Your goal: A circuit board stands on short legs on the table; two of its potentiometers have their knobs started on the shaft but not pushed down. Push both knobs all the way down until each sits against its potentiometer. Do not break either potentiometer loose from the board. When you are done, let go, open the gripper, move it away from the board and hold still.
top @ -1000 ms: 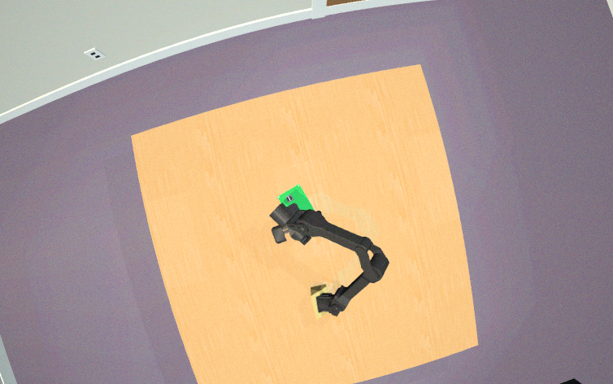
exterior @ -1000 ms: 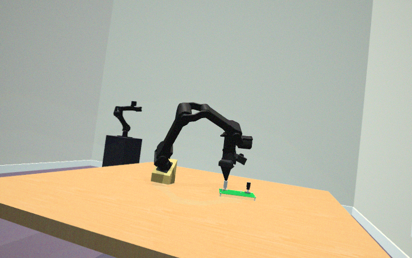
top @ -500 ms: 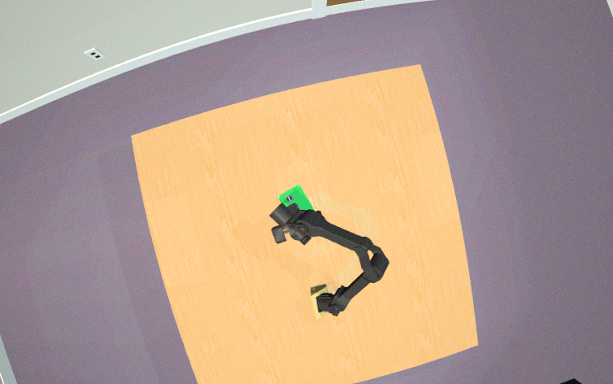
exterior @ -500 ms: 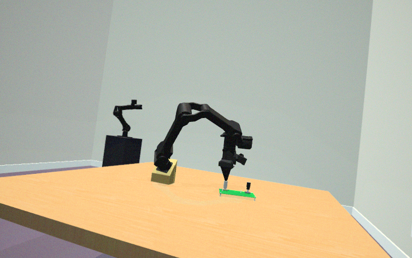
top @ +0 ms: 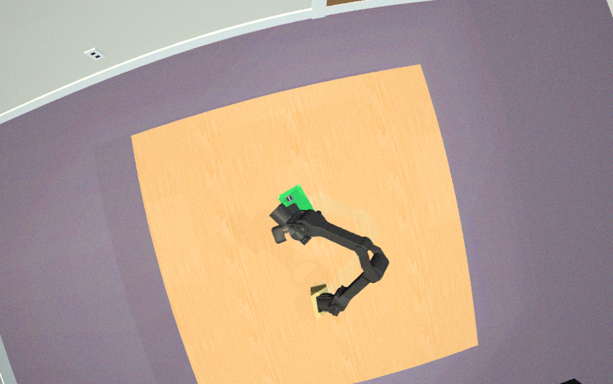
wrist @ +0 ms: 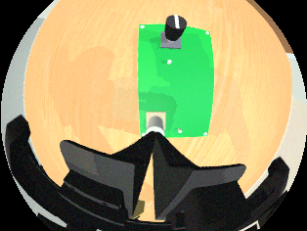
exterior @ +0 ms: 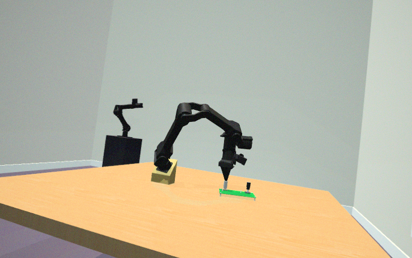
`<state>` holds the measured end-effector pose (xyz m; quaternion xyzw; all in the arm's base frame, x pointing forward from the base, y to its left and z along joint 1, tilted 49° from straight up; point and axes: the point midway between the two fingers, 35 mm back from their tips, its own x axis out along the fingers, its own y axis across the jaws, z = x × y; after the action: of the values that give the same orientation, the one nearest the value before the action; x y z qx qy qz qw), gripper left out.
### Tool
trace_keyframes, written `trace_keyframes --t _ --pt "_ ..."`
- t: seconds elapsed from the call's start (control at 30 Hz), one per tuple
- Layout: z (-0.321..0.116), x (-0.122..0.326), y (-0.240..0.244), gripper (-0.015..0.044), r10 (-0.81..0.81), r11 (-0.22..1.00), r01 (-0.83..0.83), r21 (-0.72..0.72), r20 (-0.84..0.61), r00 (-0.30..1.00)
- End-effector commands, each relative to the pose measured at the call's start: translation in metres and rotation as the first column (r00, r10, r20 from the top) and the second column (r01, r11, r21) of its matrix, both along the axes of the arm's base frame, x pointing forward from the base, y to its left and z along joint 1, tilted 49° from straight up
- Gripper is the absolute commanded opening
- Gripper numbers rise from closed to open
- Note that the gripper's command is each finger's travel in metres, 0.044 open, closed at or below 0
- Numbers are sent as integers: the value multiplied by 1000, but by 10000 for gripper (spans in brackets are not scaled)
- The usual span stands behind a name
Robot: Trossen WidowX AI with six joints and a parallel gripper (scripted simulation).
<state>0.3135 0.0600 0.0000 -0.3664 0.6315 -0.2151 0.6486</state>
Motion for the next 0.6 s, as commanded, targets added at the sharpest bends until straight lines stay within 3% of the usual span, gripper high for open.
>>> trace_keyframes --t 0.0,0.47,0.57 --pt "0 2 -2 0 -13 1000 13 0 2 1000" --pt "14 -1 14 0 -13 1000 13 1 1 1000" --pt "11 -1 9 79 -11 1000 11 -5 -6 1000"
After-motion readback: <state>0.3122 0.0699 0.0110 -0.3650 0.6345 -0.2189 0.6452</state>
